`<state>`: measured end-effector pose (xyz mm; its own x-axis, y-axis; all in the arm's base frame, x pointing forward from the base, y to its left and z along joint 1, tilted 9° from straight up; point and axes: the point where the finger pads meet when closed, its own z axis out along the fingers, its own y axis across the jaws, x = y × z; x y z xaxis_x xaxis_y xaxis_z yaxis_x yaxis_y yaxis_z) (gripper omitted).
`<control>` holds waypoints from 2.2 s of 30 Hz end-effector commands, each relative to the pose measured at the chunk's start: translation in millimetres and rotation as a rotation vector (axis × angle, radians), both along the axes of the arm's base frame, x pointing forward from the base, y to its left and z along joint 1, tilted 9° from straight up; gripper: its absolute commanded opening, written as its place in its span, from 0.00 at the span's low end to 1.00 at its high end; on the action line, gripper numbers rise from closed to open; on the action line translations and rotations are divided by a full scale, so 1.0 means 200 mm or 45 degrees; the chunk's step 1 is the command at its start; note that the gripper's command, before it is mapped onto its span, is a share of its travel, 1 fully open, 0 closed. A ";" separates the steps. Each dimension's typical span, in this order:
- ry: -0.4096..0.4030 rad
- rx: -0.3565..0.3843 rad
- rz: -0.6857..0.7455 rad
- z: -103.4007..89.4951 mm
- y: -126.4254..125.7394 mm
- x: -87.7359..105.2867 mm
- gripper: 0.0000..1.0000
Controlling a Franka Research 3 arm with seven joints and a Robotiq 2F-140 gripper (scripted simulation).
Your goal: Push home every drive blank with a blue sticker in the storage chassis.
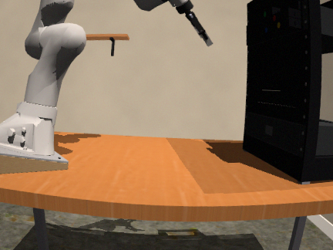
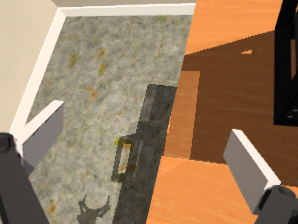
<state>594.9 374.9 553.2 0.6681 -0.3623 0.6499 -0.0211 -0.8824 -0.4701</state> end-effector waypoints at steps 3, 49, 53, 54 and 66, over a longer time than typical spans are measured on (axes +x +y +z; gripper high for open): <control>-0.097 0.101 0.152 0.18 -0.02 0.00 1.00; -0.726 1.256 -0.307 0.53 -1.91 -0.14 1.00; -0.754 1.318 -0.421 0.40 -2.10 -0.18 1.00; -0.759 1.330 -0.448 0.37 -2.14 -0.19 1.00; -0.771 1.407 -0.683 0.06 -2.42 -0.30 1.00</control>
<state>544.5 -90.9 570.6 0.0489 -0.9980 0.0403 0.2091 -0.0292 -0.9775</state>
